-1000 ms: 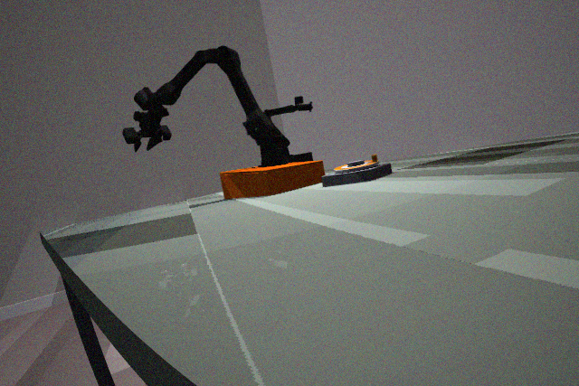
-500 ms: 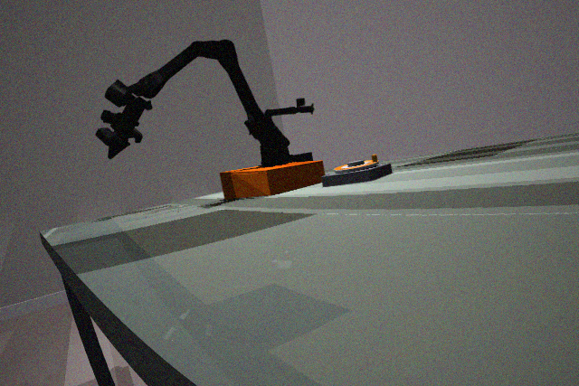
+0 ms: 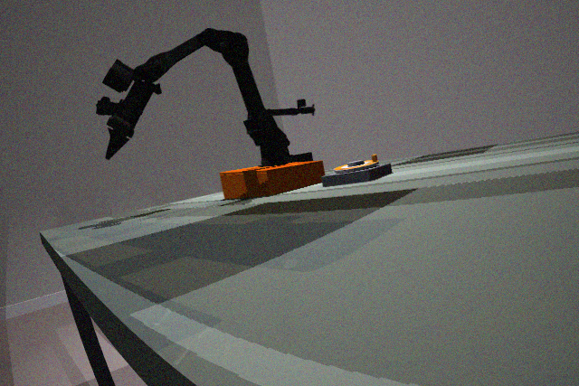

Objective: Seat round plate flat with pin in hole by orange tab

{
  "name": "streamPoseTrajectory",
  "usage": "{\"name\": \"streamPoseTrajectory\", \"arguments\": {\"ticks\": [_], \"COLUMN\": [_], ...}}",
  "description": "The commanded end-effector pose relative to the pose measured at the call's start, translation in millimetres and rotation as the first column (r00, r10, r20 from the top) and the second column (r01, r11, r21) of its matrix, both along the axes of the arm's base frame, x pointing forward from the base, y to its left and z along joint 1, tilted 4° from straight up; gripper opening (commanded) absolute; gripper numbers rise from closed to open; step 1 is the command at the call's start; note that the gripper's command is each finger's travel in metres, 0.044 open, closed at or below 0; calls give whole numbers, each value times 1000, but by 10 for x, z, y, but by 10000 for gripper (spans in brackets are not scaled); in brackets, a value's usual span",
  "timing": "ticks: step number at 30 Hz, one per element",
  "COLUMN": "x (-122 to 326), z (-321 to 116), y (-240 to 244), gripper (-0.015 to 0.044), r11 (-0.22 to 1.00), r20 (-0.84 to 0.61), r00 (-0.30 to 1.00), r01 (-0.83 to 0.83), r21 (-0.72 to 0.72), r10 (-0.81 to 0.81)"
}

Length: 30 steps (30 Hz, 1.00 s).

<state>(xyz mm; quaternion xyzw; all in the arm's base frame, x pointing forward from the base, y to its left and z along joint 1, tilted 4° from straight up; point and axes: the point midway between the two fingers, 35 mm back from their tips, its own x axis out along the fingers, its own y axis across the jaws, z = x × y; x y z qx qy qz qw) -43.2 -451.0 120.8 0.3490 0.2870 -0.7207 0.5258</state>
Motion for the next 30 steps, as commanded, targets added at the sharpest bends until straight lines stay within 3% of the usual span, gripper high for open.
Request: {"name": "streamPoseTrajectory", "arguments": {"ticks": [1, 12, 19, 23, 27, 30], "x": [731, 2164, 2953, 3409, 3618, 3812], "z": [-19, -108, -142, -181, -201, -224], "y": [96, 677, 1355, 1959, 2351, 2874], "gripper": [0, 0, 0, 0, 0, 0], "r11": [981, 821, 623, 448, 334, 183], "r20": [8, 33, 50, 75, 90, 112], "r00": [982, 833, 647, 483, 376, 233], "r01": [-187, -550, -750, -852, -893, -923], "r21": [44, 150, 221, 272, 301, 338], "r10": [187, 552, 761, 873, 922, 966]}}
